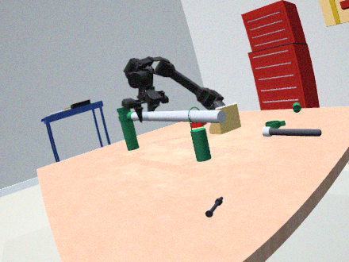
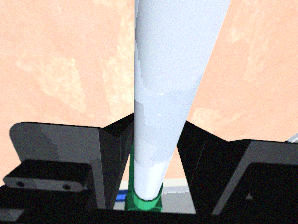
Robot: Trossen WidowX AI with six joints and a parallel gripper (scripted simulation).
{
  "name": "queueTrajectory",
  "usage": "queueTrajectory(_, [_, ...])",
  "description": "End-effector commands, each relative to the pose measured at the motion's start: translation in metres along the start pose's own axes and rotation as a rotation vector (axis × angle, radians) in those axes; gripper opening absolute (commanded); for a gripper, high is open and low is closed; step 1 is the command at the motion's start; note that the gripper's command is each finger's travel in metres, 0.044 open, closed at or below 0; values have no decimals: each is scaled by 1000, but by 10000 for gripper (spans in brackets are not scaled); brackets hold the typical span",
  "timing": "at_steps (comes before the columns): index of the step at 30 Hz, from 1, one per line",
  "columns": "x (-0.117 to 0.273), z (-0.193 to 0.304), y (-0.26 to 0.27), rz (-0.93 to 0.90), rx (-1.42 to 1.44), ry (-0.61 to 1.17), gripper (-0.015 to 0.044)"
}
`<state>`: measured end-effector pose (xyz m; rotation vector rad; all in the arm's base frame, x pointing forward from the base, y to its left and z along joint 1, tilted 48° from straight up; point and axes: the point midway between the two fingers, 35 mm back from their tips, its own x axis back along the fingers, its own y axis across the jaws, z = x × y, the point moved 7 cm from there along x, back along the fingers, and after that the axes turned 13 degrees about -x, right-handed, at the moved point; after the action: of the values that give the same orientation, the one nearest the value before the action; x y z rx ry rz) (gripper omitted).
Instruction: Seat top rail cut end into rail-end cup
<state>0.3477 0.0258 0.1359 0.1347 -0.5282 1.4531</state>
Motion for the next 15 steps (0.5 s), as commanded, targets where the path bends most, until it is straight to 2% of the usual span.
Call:
queueTrajectory(1, [1,4,-1,15,-5,6,0])
queueTrajectory(15, [0,8,-2,15,-5,6,0])
